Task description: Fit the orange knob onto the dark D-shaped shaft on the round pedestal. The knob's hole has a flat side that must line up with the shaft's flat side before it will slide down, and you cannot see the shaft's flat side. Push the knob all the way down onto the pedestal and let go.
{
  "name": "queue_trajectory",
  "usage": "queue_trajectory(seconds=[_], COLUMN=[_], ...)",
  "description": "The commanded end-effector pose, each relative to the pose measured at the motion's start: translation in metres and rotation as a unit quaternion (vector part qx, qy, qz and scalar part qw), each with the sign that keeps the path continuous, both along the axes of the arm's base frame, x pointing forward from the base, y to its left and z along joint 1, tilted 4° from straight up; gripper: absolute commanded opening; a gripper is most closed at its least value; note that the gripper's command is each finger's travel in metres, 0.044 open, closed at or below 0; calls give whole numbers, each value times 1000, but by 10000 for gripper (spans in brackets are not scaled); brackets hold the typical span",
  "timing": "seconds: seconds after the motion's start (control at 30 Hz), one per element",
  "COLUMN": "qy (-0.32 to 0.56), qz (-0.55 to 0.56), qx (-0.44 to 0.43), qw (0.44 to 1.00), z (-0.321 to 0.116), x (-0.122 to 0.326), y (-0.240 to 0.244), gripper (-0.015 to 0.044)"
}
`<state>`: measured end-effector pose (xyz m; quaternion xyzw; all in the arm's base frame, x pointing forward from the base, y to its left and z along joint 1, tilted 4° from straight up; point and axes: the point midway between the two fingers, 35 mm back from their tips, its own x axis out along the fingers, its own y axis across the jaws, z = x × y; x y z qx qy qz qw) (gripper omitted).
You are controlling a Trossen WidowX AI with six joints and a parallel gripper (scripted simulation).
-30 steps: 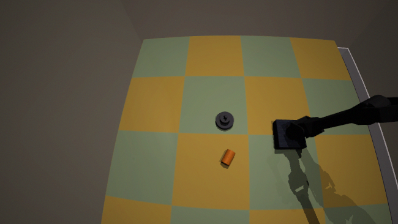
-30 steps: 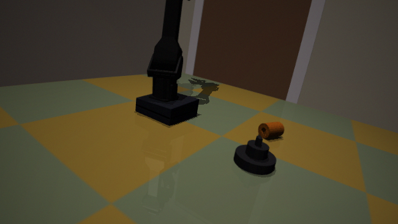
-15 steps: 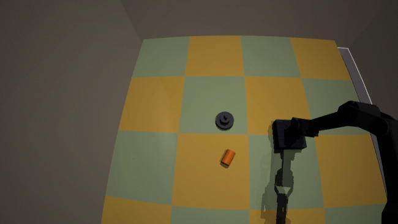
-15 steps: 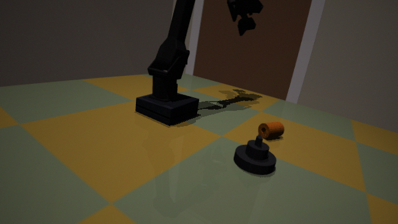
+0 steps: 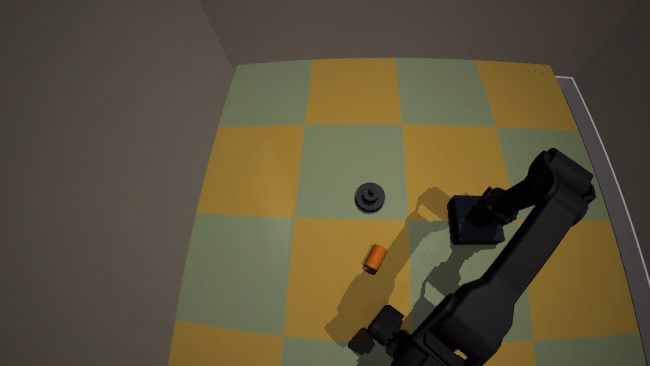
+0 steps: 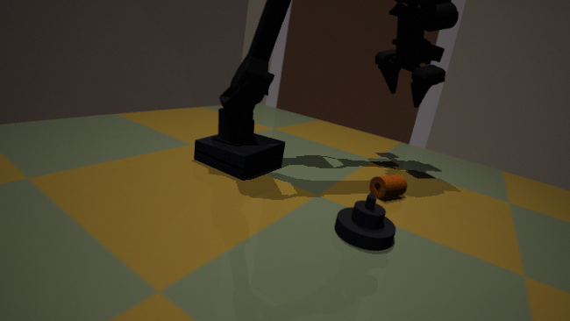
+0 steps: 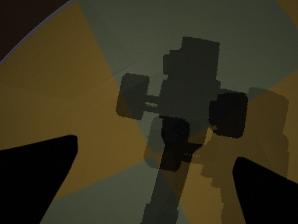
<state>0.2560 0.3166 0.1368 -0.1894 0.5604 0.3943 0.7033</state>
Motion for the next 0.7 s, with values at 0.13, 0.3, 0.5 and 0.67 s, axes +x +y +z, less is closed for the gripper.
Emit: queue_trajectory(seconds=[0.13,0.3,0.5,0.67], qy=[-4,24,24,24], qz=[57,97,97,97], qx=[-142,-196,-196,-196], qw=[988,975,975,975], z=[-58,-79,-79,-103], x=[52,56,56,55], y=[-135,-202,-202,-203], gripper=[440,440,440,440])
